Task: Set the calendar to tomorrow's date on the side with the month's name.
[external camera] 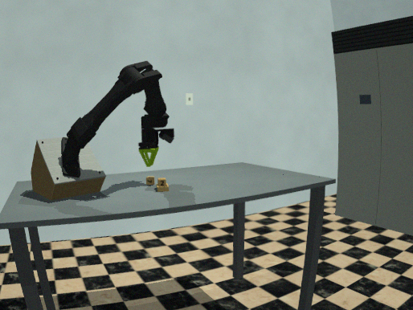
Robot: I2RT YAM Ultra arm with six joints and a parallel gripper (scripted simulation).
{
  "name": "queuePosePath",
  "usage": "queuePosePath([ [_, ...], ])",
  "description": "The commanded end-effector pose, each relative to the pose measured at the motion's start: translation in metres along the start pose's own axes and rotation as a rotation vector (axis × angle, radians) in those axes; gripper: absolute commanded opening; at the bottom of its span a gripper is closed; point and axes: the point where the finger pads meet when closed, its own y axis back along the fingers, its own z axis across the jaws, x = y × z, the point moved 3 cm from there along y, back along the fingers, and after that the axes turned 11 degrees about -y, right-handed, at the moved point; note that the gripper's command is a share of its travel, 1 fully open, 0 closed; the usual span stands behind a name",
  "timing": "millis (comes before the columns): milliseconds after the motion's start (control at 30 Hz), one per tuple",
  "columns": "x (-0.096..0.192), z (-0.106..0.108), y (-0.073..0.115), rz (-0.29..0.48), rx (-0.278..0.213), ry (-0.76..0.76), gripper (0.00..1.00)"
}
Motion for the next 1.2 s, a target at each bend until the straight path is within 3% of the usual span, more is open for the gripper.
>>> queuePosePath([
  [0, 0.004, 0.006, 0.014, -0.110, -0.057, 0.003, 0.45],
  [300, 0.010, 0.003, 0.015, -0.252, -0.084, 0.004, 0.45],
  [367, 0.001, 0.014, 0.023, -0.260, -0.112, -0.028, 0.45],
  [433, 0.010, 0.003, 0.014, -0.264, -0.087, 0.004, 0.45],
  [567, 0.021, 0.004, 0.003, -0.336, -0.082, 0.034, 0.45],
  [667, 0.022, 0.004, 0.003, -0.364, -0.088, 0.034, 0.45],
  [733, 0.016, 0.004, 0.011, -0.424, -0.121, 0.004, 0.45],
  [867, 0.025, 0.001, 0.003, -0.495, -0.112, 0.024, 0.45],
  [933, 0.021, 0.001, 0.009, -0.507, -0.127, 0.004, 0.45],
  [967, 0.012, 0.012, 0.018, -0.513, -0.154, -0.033, 0.45],
  [1067, 0.013, 0.012, 0.017, -0.514, -0.153, -0.031, 0.45],
  [1167, 0.025, 0.001, 0.004, -0.513, -0.120, 0.022, 0.45],
])
